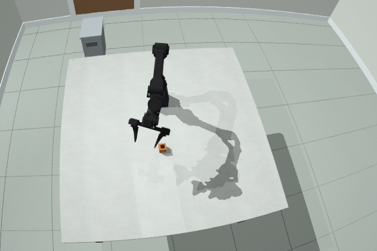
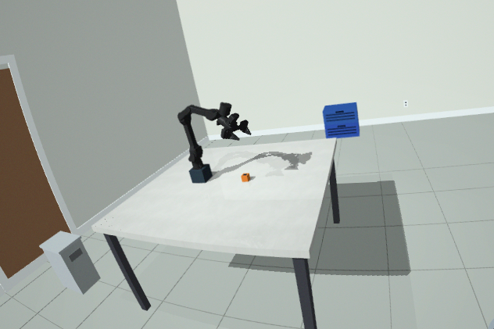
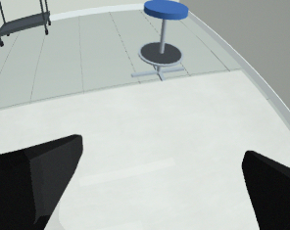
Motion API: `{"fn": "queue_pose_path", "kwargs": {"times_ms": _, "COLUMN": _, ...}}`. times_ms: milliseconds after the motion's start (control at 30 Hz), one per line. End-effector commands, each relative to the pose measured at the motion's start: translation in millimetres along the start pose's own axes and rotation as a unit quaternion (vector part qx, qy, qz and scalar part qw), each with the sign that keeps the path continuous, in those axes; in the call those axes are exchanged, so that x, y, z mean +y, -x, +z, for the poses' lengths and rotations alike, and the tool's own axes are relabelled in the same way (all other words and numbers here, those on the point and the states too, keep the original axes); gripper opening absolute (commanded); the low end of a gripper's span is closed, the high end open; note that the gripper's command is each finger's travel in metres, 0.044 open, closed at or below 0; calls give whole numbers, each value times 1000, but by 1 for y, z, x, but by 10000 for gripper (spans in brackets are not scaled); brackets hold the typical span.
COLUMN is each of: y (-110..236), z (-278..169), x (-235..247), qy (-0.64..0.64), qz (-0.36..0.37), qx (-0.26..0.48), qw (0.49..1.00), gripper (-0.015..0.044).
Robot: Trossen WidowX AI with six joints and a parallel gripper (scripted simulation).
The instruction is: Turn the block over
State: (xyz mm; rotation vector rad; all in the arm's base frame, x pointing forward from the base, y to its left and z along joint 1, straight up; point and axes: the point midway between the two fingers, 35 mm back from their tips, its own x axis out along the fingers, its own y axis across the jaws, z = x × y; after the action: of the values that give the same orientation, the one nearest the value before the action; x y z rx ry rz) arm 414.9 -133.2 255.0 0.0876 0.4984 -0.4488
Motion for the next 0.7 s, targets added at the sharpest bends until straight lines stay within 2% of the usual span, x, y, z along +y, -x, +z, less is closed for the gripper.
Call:
{"fn": "queue_pose_path", "kwargs": {"times_ms": 0, "y": -24, "z": -70, "x": 24, "qy": 60, "qz": 35, "qx": 148, "qw": 986, "gripper": 440}}
{"fn": "queue_pose_path", "kwargs": {"times_ms": 167, "y": -27, "z": -146, "x": 41, "qy": 116, "qz": 73, "qx": 309, "qw": 941, "gripper": 440}}
{"fn": "queue_pose_path", "kwargs": {"times_ms": 367, "y": -7, "z": -217, "x": 53, "qy": 163, "qz": 112, "qx": 473, "qw": 858, "gripper": 440}}
{"fn": "queue_pose_path", "kwargs": {"times_ms": 667, "y": -5, "z": -220, "x": 64, "qy": 165, "qz": 115, "qx": 482, "qw": 853, "gripper": 440}}
